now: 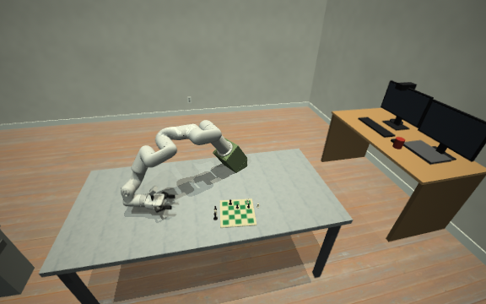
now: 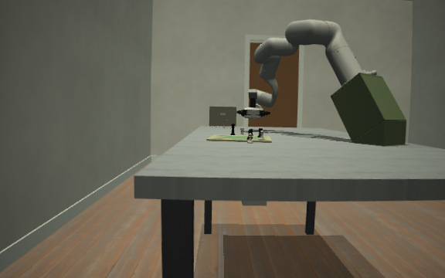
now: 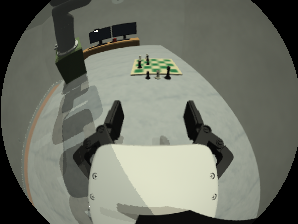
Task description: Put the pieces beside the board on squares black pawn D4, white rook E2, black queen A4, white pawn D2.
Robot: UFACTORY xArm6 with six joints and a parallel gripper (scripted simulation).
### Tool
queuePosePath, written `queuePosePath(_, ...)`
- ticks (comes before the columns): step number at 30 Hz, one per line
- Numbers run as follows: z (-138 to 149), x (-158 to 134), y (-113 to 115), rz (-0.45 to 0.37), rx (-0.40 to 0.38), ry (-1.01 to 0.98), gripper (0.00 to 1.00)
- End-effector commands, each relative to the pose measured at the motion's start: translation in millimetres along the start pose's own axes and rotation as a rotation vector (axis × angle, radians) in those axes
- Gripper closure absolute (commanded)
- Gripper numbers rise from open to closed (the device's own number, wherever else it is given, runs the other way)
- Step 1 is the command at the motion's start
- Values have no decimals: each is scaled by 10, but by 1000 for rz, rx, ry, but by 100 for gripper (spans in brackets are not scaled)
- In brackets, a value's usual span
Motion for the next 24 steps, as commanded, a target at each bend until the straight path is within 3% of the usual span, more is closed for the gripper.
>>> queuePosePath(1, -13, -135, -362, 109, 35, 0, 0)
queuePosePath(5, -23, -164, -451, 137, 43, -1, 0)
queuePosePath(24, -23, -164, -452, 137, 43, -1, 0)
Point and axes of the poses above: the point where the finger pads meet when closed, its own y axis back along the fingers, its own z axis across the jaws, x = y × z, the point moved 8 cm from there along y, back along the fingers, and after that the axes turned 4 degrees about y, right-handed, at the moved point
